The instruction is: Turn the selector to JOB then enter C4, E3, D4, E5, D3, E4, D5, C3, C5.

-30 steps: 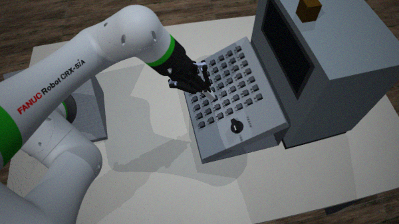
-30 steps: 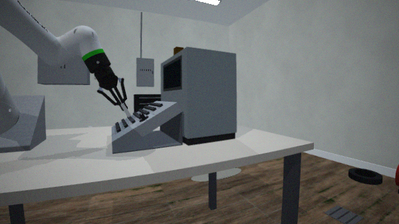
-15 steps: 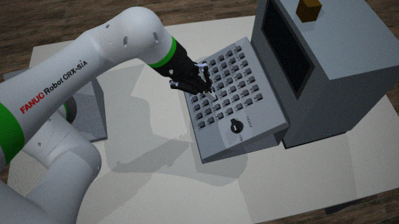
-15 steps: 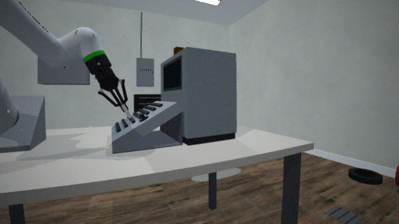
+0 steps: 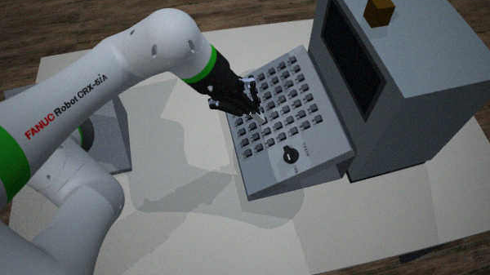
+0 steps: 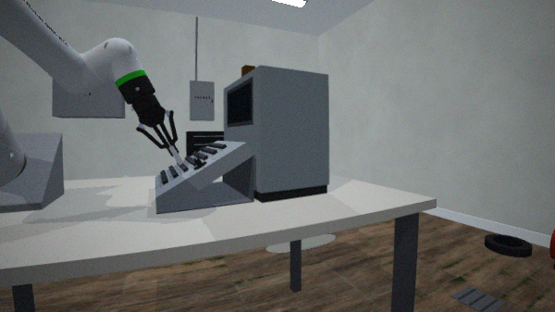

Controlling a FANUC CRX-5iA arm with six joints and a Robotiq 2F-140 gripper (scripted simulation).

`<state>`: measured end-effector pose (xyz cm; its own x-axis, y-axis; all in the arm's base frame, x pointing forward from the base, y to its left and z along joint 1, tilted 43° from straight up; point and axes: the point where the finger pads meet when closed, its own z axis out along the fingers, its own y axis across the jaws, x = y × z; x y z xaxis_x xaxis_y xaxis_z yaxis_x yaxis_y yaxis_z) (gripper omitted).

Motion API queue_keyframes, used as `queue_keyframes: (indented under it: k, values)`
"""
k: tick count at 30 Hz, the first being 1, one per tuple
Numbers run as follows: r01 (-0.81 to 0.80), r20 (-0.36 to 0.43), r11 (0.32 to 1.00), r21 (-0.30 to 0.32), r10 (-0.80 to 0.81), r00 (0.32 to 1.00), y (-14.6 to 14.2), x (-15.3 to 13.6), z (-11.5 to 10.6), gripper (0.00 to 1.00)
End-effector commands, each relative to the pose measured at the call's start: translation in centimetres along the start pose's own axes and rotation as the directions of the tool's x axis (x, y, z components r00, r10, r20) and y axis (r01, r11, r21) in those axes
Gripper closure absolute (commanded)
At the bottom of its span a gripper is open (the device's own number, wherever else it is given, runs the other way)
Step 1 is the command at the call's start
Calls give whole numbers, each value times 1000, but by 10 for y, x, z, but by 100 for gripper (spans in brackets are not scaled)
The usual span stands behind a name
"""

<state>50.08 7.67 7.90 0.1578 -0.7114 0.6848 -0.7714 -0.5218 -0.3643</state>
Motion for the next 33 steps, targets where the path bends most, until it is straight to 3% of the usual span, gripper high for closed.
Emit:
queue_keyframes:
  k: [1,33]
  values:
    - [0,0,1000,0,0,1000,0,0,0,100]
    - [0,0,1000,0,0,1000,0,0,13,100]
